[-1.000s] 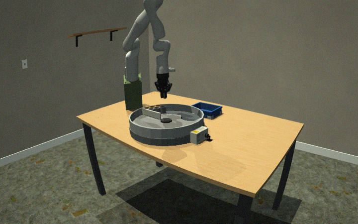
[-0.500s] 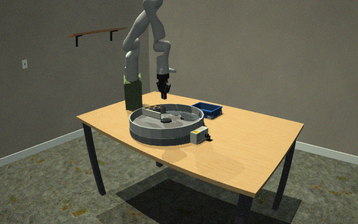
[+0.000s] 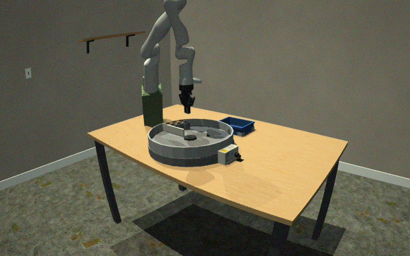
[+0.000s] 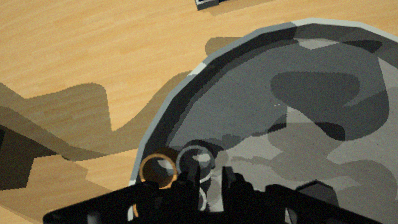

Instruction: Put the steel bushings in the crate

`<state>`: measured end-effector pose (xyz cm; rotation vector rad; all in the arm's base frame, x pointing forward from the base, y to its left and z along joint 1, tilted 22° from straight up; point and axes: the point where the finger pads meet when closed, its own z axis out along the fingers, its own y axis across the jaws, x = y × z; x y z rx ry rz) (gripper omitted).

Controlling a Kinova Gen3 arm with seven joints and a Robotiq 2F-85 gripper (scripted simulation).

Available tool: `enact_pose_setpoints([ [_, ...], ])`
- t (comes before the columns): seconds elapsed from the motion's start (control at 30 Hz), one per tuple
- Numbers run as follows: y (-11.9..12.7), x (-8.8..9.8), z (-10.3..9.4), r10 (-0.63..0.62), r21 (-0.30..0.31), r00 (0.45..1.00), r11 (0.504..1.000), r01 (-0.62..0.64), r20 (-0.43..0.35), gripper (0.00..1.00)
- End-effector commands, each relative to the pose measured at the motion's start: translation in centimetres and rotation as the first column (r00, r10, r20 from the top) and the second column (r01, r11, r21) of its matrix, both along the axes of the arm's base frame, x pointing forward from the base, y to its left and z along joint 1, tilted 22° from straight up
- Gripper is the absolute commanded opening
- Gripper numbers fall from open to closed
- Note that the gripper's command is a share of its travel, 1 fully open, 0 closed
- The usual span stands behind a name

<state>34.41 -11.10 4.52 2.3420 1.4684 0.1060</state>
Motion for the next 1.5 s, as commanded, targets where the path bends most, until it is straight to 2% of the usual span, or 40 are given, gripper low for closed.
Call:
enact_pose_setpoints([
  [0.0,0.01,0.03,0.04,0.0,0.0,1.0,1.0,0.0,0.001,0.18],
  [1.4,0.01,0.03,0.04,0.0,0.0,1.0,1.0,0.0,0.001,0.18],
  [1.47,-0.18,0.15,-0.53,0.0,0.0,1.0,1.0,0.0,0.0,0.18],
])
